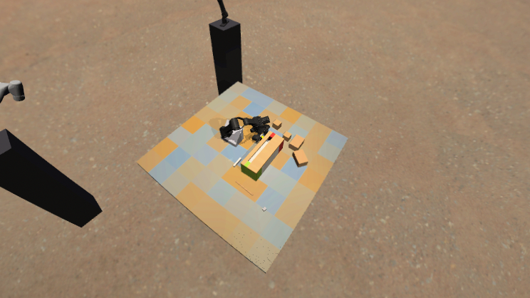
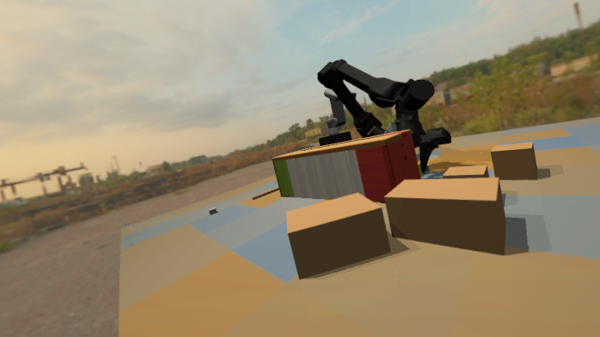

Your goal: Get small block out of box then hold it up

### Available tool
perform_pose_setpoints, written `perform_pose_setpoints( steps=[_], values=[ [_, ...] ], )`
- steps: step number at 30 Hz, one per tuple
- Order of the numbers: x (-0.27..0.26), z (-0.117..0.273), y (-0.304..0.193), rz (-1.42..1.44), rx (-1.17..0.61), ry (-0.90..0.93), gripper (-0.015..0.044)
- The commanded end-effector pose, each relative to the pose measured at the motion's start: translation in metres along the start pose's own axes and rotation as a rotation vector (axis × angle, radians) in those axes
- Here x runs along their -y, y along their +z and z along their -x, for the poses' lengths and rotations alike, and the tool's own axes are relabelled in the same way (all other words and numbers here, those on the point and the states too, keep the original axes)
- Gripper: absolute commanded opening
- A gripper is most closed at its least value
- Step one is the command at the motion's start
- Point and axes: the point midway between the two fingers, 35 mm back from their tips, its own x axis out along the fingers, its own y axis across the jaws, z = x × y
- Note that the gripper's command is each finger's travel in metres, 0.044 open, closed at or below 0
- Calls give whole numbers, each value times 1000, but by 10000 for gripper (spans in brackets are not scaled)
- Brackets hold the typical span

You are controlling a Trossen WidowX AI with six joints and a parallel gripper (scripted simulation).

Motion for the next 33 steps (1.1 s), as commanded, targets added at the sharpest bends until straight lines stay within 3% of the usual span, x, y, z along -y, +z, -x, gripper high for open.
perform_pose_setpoints(
  steps=[1, 8, 11, 13, 26, 33],
  values=[
    [-2, -5, 6, 17, 5, 11, 259],
    [-2, -5, 6, 17, 5, 11, 75],
    [-2, -5, 6, 17, 5, 11, 55],
    [-1, -2, 1, -9, -3, 6, 3],
    [1, 51, -22, 2, 2, 3, 0],
    [0, 57, -24, 17, 2, -3, 0]
  ],
)
